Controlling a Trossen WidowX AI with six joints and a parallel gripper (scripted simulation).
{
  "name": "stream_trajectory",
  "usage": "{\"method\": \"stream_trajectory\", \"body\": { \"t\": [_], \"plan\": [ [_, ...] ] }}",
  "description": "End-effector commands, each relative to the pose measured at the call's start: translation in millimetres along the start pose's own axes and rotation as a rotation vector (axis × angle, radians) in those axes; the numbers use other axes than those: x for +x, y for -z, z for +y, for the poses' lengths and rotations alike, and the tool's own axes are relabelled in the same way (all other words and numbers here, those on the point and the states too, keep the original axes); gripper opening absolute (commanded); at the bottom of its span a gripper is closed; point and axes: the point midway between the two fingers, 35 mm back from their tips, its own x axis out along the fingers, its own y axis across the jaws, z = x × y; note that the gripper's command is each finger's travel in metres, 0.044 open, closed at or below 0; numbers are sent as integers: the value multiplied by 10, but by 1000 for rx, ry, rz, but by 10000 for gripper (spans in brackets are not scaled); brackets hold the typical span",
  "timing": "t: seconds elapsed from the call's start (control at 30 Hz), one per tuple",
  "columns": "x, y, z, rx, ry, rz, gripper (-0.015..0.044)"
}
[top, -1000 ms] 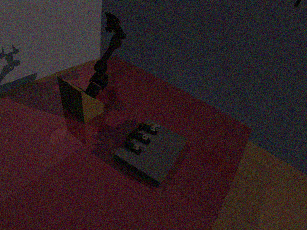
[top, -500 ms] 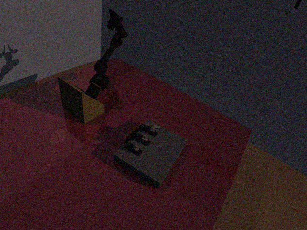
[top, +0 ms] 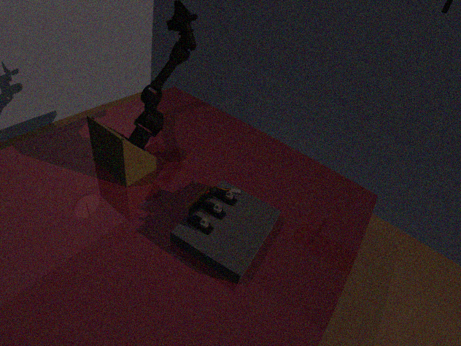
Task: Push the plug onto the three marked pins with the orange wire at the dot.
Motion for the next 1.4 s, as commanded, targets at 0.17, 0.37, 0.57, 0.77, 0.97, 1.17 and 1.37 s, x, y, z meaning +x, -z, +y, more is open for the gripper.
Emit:
{"method": "stream_trajectory", "body": {
  "t": [0.17,0.37,0.57,0.77,0.97,1.17,1.37],
  "plan": [
    [139,571,-272,-141,3,138,115],
    [178,949,-472,-228,-2,233,115],
    [173,1311,-679,-305,-13,333,115],
    [129,1674,-910,-384,-25,436,115],
    [50,2002,-1128,-458,-45,536,115],
    [-74,2328,-1373,-528,-67,641,115],
    [-234,2628,-1618,-594,-94,746,115]
  ]
}}
